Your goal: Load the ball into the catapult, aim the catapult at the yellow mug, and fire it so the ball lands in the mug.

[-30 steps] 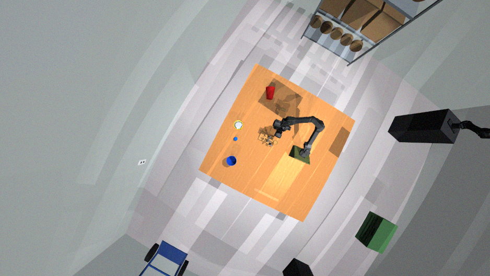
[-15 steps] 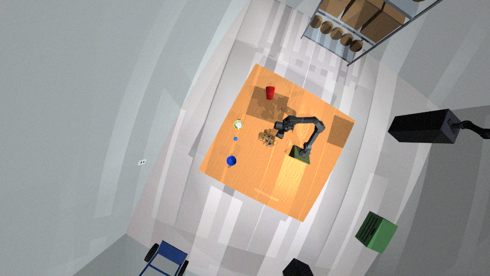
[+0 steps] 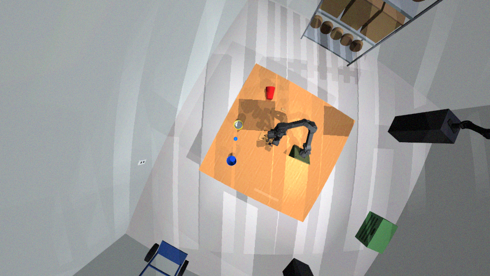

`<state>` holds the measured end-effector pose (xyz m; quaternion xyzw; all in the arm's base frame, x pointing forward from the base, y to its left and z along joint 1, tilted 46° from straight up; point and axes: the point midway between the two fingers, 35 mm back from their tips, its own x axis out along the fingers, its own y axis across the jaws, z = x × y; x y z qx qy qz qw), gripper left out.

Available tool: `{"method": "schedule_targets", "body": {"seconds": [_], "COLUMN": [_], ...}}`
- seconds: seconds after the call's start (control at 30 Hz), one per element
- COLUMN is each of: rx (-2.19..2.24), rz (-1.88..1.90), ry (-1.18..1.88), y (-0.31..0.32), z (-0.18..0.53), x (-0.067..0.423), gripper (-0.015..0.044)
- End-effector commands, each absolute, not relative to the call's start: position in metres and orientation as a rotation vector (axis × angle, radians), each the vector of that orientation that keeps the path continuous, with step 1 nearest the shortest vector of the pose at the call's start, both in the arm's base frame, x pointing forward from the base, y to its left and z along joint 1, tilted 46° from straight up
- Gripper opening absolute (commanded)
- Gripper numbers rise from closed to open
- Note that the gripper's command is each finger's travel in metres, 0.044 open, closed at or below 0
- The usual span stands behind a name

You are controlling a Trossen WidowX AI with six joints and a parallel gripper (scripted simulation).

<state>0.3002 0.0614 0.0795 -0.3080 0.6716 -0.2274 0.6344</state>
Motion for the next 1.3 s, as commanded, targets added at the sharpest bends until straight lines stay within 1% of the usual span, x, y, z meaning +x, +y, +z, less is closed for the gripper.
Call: {"method": "schedule_targets", "body": {"seconds": [0.0, 0.33, 1.23, 1.27], "rx": [-0.696, -0.698, -0.689, -0.689], "rz": [-0.535, -0.604, -0.611, -0.611], "ry": [1.57, 1.673, 1.674, 1.674], "y": [0.07, 0.087, 0.068, 0.068], "z": [0.066, 0.027, 0.008, 0.008], "x": [0.296, 0.281, 0.286, 0.286], "gripper": [0.0, 0.0, 0.0, 0.0026]}}
